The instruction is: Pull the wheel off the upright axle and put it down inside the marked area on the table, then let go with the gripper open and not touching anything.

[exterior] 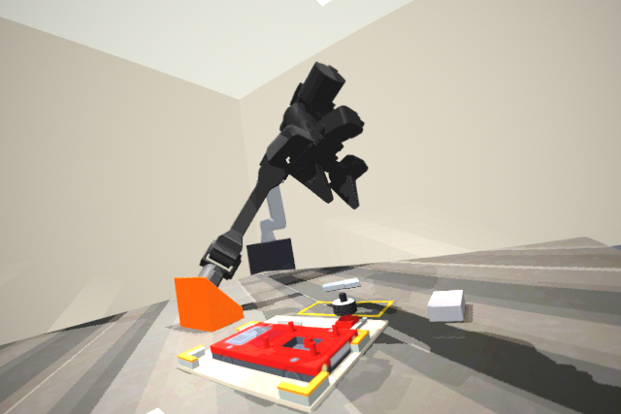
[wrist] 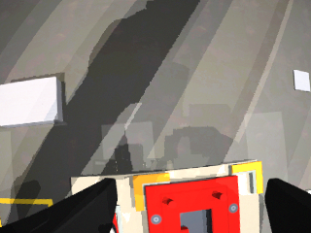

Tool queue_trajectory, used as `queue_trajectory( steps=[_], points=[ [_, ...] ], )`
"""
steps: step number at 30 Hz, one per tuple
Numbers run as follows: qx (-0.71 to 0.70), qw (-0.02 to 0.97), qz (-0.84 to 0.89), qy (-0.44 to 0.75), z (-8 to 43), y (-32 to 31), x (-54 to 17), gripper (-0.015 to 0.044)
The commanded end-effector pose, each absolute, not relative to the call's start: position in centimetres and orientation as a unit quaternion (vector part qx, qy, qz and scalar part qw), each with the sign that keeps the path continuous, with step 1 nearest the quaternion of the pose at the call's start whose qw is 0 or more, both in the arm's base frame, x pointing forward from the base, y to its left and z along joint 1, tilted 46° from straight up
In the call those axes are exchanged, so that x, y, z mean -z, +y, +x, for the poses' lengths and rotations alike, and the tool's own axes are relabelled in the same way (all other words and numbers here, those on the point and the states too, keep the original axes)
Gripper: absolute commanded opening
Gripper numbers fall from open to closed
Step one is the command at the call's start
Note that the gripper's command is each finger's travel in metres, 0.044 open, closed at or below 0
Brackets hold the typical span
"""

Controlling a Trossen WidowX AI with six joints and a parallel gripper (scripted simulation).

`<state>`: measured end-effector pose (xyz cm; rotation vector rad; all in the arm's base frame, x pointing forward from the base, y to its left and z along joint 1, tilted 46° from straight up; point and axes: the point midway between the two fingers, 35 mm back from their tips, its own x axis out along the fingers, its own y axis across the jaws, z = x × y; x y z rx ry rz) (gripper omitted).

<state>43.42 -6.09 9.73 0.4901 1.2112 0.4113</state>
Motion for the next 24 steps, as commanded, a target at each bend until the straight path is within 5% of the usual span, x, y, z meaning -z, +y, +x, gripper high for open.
queue_trajectory(
  steps=[1,9,24],
  points=[
    [-0.237,0.733,0.223,0.598,41.4,-3.0,-8.7,0.0300],
    [-0.328,0.632,0.216,0.668,36.5,3.1,-7.5,0.0300],
    [-0.329,0.630,0.216,0.670,36.2,5.4,-5.3,0.0300]
  ],
)
